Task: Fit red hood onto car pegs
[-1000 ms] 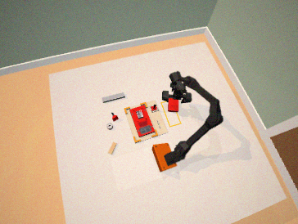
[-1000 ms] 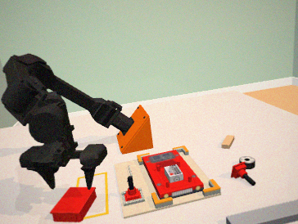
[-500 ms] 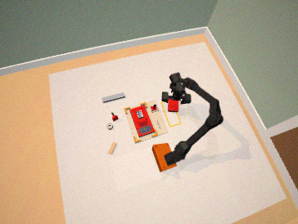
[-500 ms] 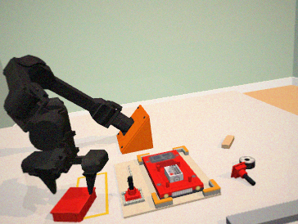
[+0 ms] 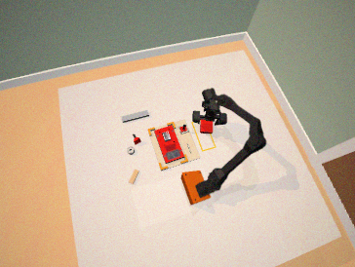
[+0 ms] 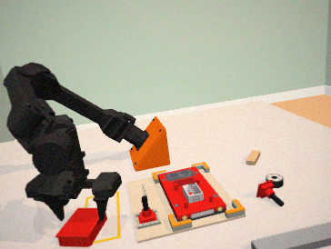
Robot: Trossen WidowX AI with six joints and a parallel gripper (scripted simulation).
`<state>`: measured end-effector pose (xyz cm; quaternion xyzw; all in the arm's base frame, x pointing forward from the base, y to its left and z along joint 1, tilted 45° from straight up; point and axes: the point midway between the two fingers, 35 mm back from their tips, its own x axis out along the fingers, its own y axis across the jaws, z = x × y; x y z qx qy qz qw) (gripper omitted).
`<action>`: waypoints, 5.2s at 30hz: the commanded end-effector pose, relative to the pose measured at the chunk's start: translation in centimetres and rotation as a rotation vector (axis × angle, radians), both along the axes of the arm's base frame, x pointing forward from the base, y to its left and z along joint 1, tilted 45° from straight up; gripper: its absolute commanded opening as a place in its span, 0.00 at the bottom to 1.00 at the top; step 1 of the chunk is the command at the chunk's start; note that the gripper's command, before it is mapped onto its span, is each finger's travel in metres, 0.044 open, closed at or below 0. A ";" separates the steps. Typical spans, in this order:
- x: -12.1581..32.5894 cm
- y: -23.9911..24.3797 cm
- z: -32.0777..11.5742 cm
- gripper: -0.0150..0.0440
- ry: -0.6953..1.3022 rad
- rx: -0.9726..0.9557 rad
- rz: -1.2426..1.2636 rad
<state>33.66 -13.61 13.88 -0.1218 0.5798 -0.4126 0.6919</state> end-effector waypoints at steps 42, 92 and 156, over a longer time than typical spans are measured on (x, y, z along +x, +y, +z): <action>-0.1 -1.4 -1.2 0.96 -0.004 -0.002 0.000; 0.1 5.6 5.2 0.25 -0.002 0.005 0.010; 1.0 19.7 -15.5 0.25 0.290 0.015 0.297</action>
